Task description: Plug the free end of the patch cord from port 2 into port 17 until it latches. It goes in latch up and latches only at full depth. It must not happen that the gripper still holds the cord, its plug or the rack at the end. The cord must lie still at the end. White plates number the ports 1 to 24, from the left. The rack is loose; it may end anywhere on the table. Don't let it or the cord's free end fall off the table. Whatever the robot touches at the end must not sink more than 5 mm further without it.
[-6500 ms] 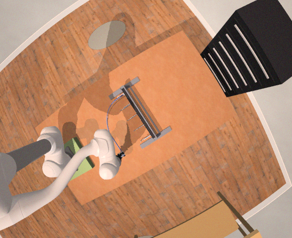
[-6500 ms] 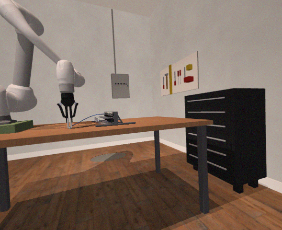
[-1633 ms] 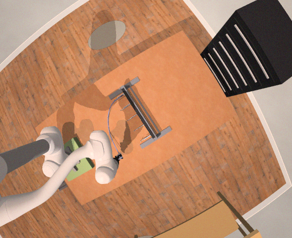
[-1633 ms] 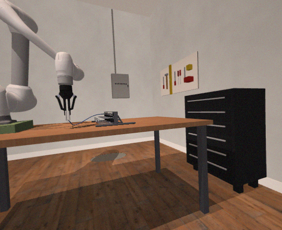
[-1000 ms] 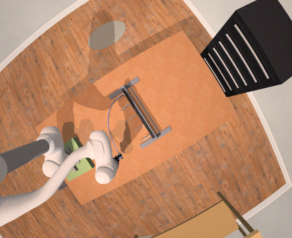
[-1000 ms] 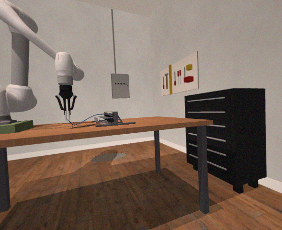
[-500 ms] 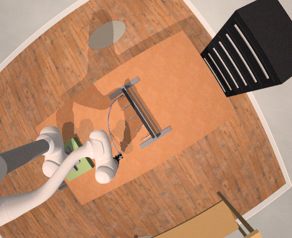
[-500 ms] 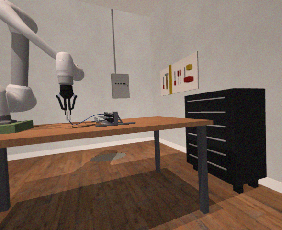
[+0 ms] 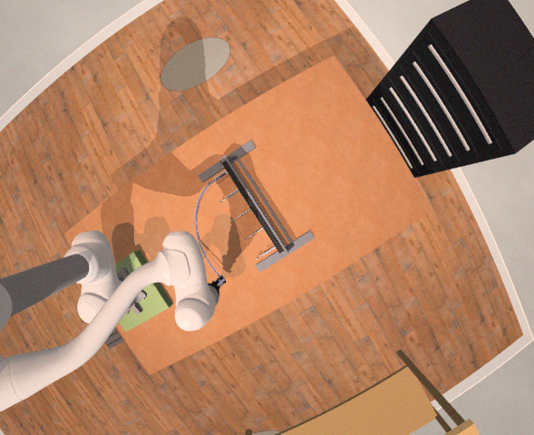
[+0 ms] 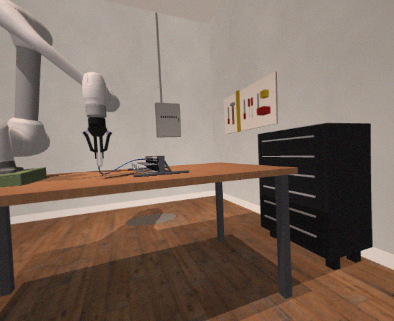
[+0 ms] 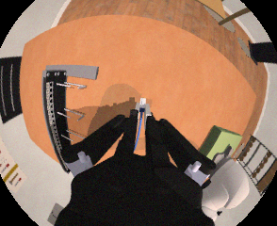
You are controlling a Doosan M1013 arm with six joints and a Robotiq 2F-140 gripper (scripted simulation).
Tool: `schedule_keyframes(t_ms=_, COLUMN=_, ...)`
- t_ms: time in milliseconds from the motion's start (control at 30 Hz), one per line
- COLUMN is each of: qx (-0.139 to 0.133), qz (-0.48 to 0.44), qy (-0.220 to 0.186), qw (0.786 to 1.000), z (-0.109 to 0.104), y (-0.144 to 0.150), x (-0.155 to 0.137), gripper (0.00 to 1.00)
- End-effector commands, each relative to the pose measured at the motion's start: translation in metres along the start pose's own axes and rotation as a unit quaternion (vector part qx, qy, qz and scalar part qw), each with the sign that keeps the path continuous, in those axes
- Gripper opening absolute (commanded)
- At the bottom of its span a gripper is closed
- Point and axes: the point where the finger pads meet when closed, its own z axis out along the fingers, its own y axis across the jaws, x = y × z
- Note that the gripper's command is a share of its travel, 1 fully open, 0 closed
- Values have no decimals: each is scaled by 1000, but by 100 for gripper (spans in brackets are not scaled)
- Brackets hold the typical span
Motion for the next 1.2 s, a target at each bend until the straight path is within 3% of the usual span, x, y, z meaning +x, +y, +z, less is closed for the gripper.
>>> schedule_keyframes(t_ms=0, qx=1, qz=-39, qy=-2, qw=999, z=-3, y=-14, x=-4, gripper=0)
schedule_keyframes(t_ms=367, qx=2, qz=-139, qy=-3, qw=990, z=-10, y=-43, x=-16, gripper=0)
schedule_keyframes(t_ms=800, qx=3, qz=-283, qy=-4, qw=959, z=-20, y=-87, x=-34, gripper=0)
schedule_keyframes(t_ms=1167, qx=4, qz=-426, qy=-5, qw=905, z=-31, y=-131, x=-52, gripper=0)
